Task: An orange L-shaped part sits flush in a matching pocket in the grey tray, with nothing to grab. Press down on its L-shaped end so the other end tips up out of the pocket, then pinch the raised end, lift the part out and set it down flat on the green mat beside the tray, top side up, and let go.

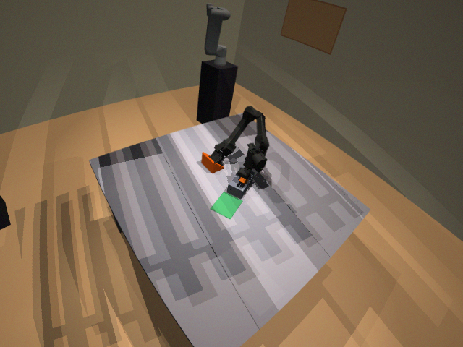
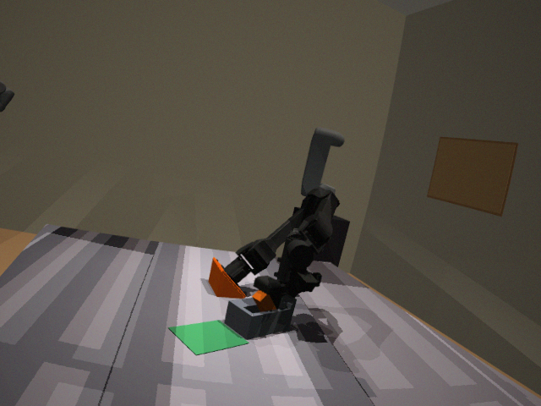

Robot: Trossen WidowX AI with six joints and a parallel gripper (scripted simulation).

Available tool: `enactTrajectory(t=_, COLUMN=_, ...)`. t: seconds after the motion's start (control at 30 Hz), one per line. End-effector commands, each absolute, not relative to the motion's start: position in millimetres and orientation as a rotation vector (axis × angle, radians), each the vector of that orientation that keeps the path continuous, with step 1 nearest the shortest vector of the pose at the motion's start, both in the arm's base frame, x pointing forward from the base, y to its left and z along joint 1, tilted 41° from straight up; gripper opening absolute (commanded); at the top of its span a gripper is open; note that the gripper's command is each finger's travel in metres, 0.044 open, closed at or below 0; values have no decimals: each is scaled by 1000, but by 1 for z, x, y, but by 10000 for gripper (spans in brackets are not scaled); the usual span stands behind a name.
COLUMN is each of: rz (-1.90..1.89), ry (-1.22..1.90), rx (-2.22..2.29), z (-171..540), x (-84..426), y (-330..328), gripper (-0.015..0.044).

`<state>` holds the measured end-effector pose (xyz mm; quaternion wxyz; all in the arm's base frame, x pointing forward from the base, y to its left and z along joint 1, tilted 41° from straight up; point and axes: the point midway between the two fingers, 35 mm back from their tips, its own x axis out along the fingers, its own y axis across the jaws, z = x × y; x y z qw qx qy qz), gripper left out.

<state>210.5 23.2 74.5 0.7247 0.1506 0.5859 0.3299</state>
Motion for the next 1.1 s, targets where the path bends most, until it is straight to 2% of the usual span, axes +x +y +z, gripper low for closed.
enactTrajectory(t=0.0, rz=728, ry=1293, rx=331, z=75, x=210, y=23, gripper=180)
enactTrajectory(t=0.37, rz=718, ry=1296, rx=330, z=94, x=206, y=18, gripper=180)
enactTrajectory(t=0.67, rz=686, ry=1288, rx=337, z=153, x=200, y=-47, gripper=180)
enactTrajectory(t=1.07, rz=673, ry=1280, rx=338, z=153, x=201, y=-46, gripper=180)
